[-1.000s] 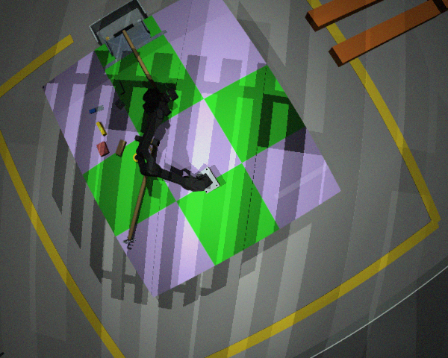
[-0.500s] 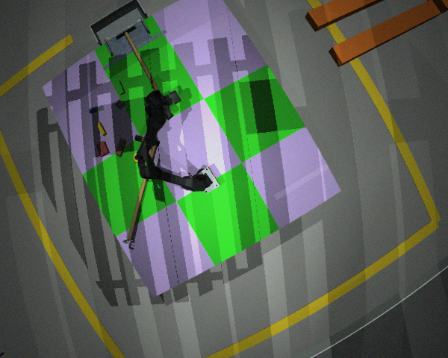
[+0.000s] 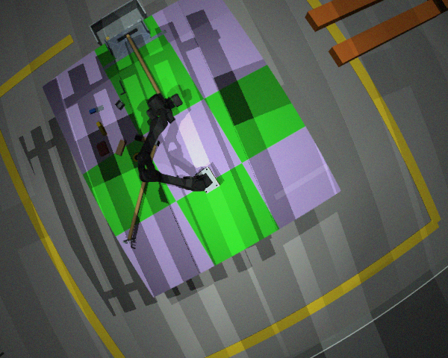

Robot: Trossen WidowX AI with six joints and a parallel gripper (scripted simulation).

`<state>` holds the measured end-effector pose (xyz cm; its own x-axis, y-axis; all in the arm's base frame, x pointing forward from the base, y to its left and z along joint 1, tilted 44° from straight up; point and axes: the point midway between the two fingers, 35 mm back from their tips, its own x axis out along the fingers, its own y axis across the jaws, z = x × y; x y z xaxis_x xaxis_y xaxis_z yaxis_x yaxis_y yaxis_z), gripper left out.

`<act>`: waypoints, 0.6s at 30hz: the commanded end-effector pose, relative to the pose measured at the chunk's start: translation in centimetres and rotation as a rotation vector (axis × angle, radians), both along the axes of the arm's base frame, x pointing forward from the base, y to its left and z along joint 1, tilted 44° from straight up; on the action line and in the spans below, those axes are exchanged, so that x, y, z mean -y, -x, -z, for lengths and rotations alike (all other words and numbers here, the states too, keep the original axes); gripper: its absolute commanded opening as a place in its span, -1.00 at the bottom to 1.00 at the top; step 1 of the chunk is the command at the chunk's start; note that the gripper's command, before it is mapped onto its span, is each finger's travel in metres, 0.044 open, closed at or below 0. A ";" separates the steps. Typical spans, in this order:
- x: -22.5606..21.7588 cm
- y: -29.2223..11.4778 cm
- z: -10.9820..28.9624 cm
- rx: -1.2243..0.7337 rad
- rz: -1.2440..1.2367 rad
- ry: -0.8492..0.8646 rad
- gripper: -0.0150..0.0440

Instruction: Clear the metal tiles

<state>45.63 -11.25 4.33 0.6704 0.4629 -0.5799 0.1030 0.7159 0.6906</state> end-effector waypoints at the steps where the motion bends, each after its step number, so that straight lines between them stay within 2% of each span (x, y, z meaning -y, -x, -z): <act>1: 0.5 0.6 -0.6 0.017 0.007 0.008 -0.49; 18: 0.4 3.1 -0.8 0.016 0.008 0.009 -0.49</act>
<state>43.01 -11.24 4.59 0.6702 0.4614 -0.5814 0.1060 0.7158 0.6902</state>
